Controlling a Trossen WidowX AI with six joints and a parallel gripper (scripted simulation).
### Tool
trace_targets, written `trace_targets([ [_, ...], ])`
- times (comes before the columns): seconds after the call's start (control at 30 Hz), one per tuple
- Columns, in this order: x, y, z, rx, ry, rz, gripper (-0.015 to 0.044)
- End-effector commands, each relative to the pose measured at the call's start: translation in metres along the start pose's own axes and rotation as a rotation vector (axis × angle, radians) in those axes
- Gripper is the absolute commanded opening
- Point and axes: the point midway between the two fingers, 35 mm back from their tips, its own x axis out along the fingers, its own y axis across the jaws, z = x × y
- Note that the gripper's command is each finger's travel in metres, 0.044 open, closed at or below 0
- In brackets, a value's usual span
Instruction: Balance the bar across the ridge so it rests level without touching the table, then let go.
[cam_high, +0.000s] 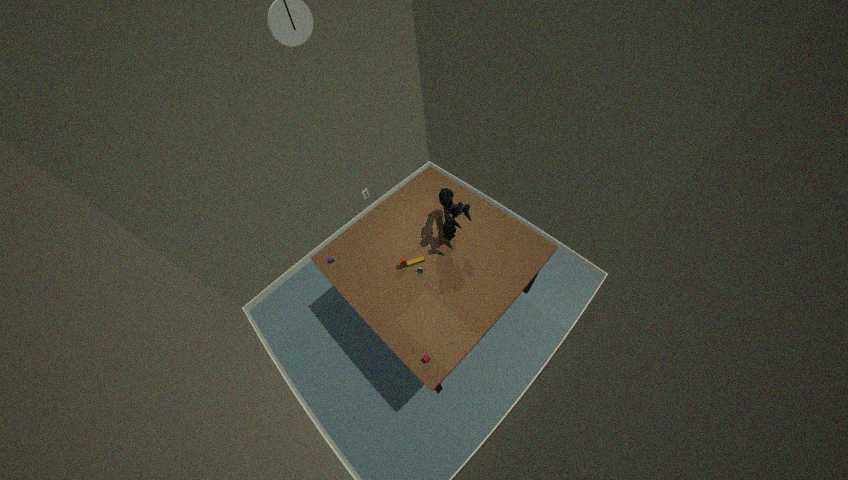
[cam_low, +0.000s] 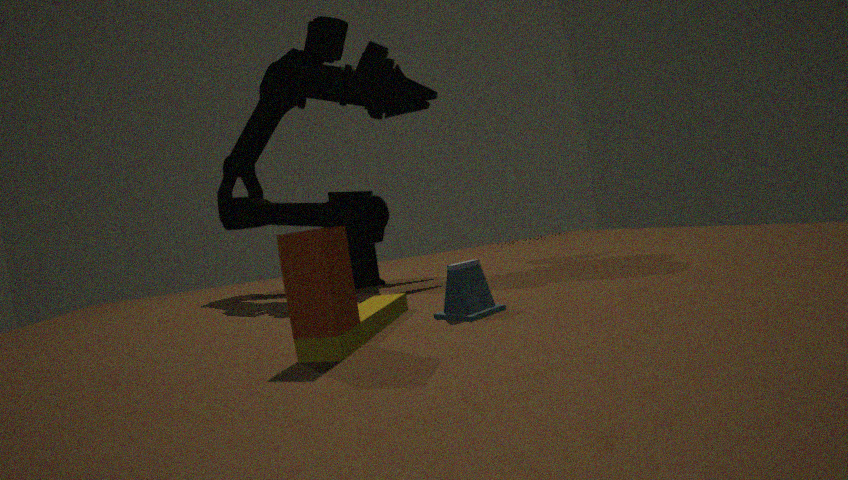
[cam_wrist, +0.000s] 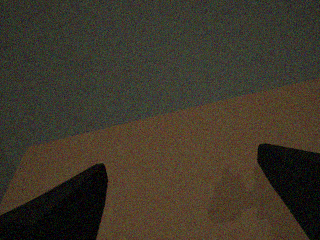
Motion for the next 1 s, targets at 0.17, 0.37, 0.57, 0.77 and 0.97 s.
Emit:
trace_targets([
  [0.17, 0.005, -0.012, 0.005, -0.062, 0.043, -0.054, 0.0315],
  [0.37, 0.010, -0.029, 0.011, -0.146, 0.107, -0.117, 0.0315],
  [0.57, 0.016, -0.048, 0.016, -0.232, 0.181, -0.169, 0.0315],
  [0.77, 0.021, -0.067, 0.020, -0.316, 0.262, -0.210, 0.0315],
  [0.97, 0.025, -0.088, 0.022, -0.397, 0.349, -0.239, 0.0315],
])
